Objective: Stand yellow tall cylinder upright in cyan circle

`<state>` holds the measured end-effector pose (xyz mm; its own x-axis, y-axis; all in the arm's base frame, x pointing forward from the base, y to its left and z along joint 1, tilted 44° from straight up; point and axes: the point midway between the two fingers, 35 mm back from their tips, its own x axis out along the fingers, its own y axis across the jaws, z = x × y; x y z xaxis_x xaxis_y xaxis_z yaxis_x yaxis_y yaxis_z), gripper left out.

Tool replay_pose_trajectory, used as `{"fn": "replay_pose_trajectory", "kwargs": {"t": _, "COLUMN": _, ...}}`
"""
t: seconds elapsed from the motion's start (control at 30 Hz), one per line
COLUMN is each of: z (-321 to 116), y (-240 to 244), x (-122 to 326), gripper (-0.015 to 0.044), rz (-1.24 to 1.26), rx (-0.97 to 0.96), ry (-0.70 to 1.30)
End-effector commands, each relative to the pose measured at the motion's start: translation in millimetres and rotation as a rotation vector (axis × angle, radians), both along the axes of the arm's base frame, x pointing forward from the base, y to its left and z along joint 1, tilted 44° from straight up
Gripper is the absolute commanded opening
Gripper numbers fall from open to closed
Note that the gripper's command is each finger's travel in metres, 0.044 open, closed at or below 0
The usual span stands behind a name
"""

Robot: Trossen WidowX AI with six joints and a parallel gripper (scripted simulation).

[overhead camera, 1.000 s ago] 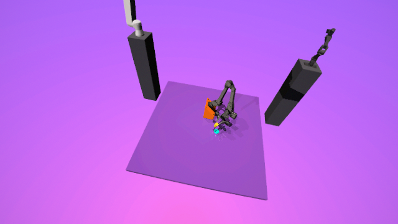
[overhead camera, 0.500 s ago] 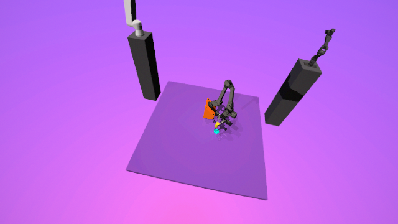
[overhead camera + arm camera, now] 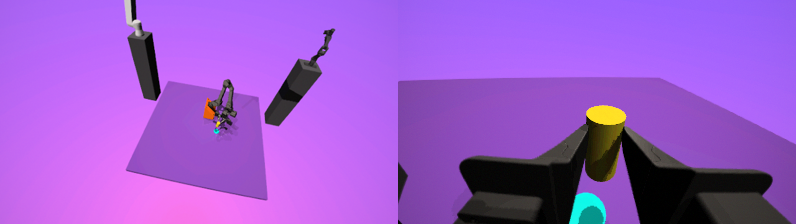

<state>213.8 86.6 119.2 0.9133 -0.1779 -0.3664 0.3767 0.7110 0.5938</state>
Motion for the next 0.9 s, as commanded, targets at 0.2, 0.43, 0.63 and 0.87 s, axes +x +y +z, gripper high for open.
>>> {"fn": "replay_pose_trajectory", "kwargs": {"t": 0.2, "z": 4.4, "y": -1.2, "x": -4.0, "gripper": 0.0105, "rz": -0.024, "rx": 0.046, "ry": -0.067}}
{"fn": "replay_pose_trajectory", "kwargs": {"t": 0.43, "z": 5.1, "y": -1.3, "x": -4.6, "gripper": 0.0105, "rz": -0.028, "rx": 0.053, "ry": -0.076}}
{"fn": "replay_pose_trajectory", "kwargs": {"t": 0.63, "z": 5.1, "y": -1.3, "x": -4.6, "gripper": 0.0105, "rz": -0.028, "rx": 0.053, "ry": -0.076}}
{"fn": "replay_pose_trajectory", "kwargs": {"t": 0.87, "z": 4.5, "y": -0.3, "x": -4.4, "gripper": 0.0105, "rz": -0.028, "rx": 0.053, "ry": -0.076}}
